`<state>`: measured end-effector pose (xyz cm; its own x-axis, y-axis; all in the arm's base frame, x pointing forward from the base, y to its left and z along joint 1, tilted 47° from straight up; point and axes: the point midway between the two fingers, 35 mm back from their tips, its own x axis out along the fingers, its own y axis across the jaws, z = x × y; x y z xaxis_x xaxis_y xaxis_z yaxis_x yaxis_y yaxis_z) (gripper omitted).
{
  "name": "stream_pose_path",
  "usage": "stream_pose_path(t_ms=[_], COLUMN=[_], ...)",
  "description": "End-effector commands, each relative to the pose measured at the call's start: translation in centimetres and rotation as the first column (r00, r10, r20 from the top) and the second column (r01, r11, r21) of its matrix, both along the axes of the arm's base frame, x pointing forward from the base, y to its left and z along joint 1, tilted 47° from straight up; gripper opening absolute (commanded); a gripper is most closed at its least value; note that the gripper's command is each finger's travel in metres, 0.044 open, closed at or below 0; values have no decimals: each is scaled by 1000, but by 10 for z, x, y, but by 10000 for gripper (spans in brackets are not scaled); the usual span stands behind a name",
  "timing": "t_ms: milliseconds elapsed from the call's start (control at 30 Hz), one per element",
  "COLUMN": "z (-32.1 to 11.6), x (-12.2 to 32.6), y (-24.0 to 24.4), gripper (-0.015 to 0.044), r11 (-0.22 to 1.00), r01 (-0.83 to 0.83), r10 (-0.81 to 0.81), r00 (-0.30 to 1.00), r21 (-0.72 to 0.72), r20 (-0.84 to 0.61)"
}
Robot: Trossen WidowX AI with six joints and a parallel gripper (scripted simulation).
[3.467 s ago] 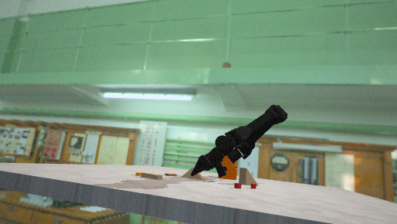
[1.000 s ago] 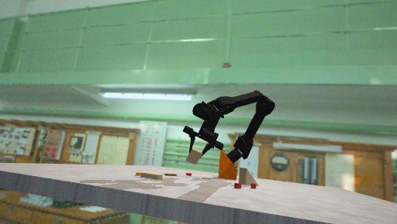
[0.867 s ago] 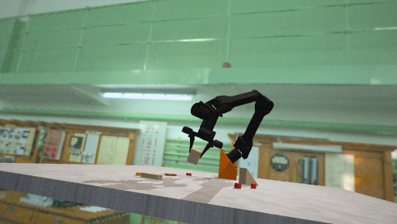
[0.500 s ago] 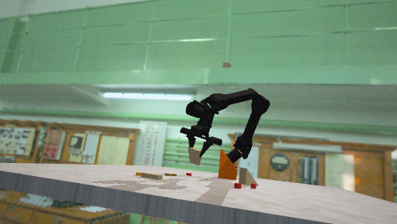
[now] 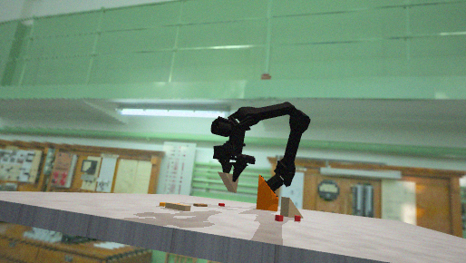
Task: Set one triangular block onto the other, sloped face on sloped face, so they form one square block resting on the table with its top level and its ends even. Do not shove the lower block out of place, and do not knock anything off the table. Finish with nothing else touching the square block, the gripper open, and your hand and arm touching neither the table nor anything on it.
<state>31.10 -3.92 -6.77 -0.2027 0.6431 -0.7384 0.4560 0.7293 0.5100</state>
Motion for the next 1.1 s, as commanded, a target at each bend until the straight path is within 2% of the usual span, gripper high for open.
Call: stream_pose_path(t_ms=[0, 133, 333, 1067], z=[2, 3, 6, 102], x=[4, 5, 6, -3], y=[-3, -5, -4, 41], gripper=[0, 0, 0, 0], r11=[994, 981, 980, 973], r01=[108, 193, 199, 232], r10=[-107, -190, -195, -230], r00=[991, 970, 968, 957], r21=[8, 9, 8, -6], r20=[-76, -151, -155, -175])
